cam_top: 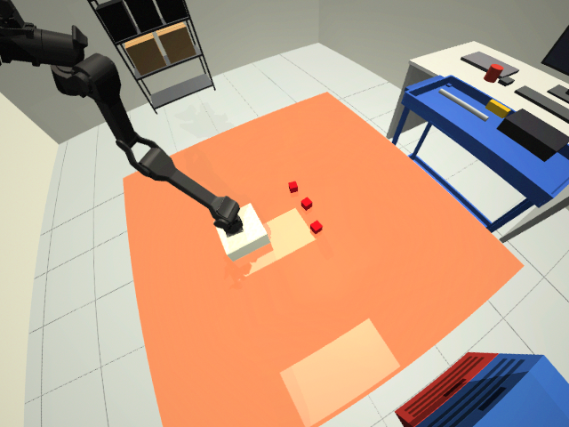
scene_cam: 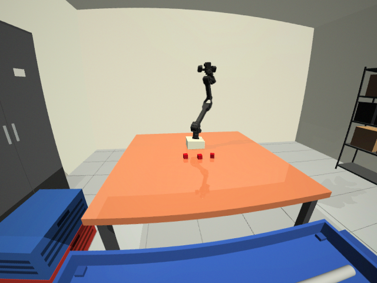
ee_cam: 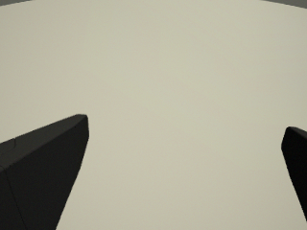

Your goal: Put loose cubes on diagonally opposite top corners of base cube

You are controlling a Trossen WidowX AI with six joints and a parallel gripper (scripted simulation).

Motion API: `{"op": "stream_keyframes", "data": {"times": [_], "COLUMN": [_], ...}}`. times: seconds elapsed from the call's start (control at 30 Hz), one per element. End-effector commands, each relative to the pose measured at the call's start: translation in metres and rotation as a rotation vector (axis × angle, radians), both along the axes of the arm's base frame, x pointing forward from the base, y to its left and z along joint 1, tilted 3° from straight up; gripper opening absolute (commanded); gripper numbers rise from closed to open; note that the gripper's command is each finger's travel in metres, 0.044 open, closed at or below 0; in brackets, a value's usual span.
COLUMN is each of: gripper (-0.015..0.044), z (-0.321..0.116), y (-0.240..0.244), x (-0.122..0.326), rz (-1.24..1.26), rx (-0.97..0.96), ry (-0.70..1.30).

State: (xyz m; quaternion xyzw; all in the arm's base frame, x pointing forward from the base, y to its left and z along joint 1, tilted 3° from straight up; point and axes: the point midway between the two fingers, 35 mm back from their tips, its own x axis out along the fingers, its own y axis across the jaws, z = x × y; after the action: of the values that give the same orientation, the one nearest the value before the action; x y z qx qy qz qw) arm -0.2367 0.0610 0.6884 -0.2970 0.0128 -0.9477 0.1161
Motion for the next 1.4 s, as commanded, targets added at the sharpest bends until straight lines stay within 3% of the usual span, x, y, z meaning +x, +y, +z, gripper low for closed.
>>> {"op": "stream_keyframes", "data": {"times": [0.0,0.13,0.3,0.77,1.07,1.37], "gripper": [0.0374,0.0269,0.0265,0.0265,0.0265,0.0265], "z": [0.001,0.011,0.026,0.05,0.01,-0.073], "y": [-0.001,-0.019,-0.043,-0.154,-0.199,-0.216], "x": [0.001,0.019,0.05,0.245,0.382,0.506], "rz": [0.004,0.089,0.193,0.849,1.349,1.827], "rx": [-0.003,-0.072,-0.115,-0.166,-0.055,0.202], "ry": [0.003,0.057,0.134,0.435,0.49,0.401]}}
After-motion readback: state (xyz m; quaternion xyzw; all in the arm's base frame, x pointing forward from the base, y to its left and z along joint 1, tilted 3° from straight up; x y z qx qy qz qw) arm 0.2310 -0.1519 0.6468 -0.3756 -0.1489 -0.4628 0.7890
